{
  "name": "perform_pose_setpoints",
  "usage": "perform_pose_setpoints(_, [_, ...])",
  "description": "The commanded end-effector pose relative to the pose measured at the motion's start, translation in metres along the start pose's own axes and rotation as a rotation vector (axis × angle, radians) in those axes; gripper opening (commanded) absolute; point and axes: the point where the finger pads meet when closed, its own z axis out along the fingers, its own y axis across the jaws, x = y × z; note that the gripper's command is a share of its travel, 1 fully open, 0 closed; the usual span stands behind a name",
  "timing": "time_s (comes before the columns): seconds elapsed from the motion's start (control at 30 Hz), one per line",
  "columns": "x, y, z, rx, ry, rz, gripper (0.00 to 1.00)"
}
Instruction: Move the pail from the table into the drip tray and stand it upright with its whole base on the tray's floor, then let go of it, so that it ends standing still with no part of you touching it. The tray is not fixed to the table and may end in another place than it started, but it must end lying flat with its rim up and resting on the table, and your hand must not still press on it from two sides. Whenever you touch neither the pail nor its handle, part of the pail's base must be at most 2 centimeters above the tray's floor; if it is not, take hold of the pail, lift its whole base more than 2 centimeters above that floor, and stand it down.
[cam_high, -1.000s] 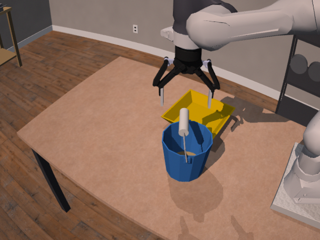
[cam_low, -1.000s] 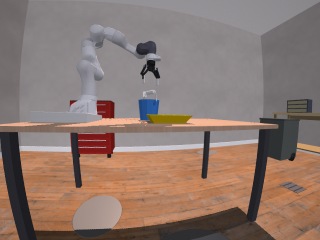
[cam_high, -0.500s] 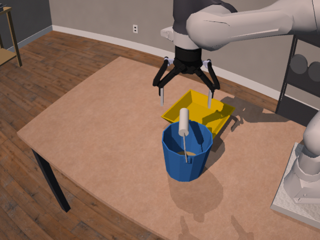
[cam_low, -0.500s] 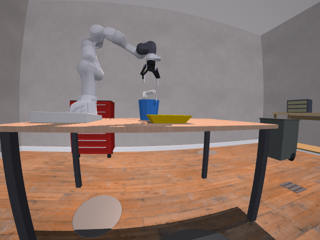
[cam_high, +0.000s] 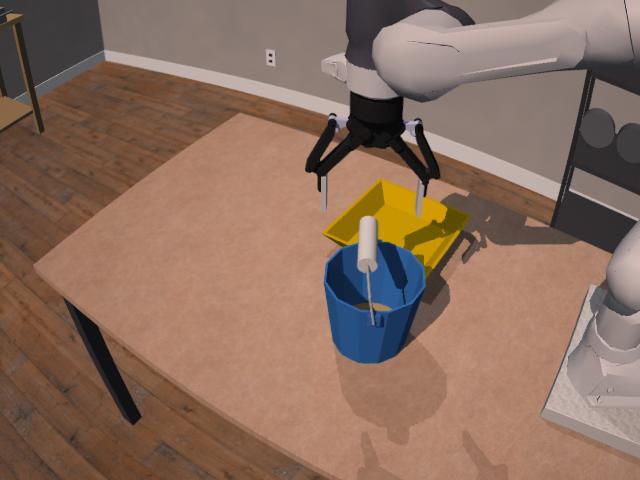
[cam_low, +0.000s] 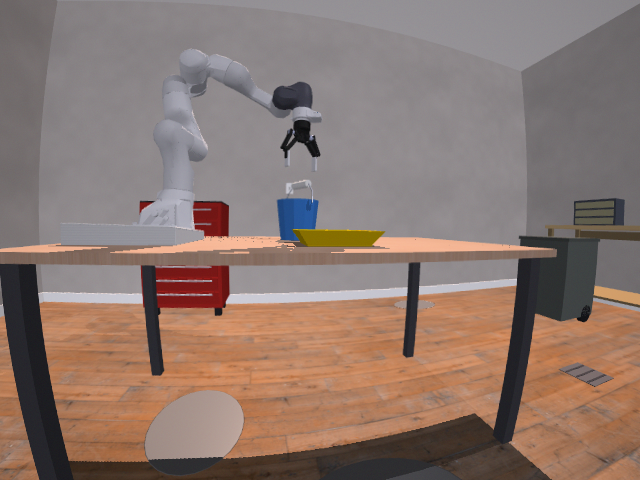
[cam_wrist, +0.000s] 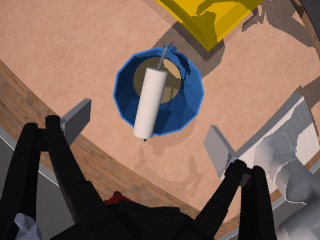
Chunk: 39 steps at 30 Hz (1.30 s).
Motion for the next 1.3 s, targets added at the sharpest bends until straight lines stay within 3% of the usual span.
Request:
perform_pose_setpoints(0.0, [0.0,-0.001,0.0,0.004,-0.001,0.009,1.0])
perform_pose_setpoints(0.53, [0.0,-0.001,0.01,0.003,-0.001,0.009,1.0])
perform_pose_setpoints(1.27, [-0.001,-0.002,0.054,0.003,-0.001,0.009,1.0])
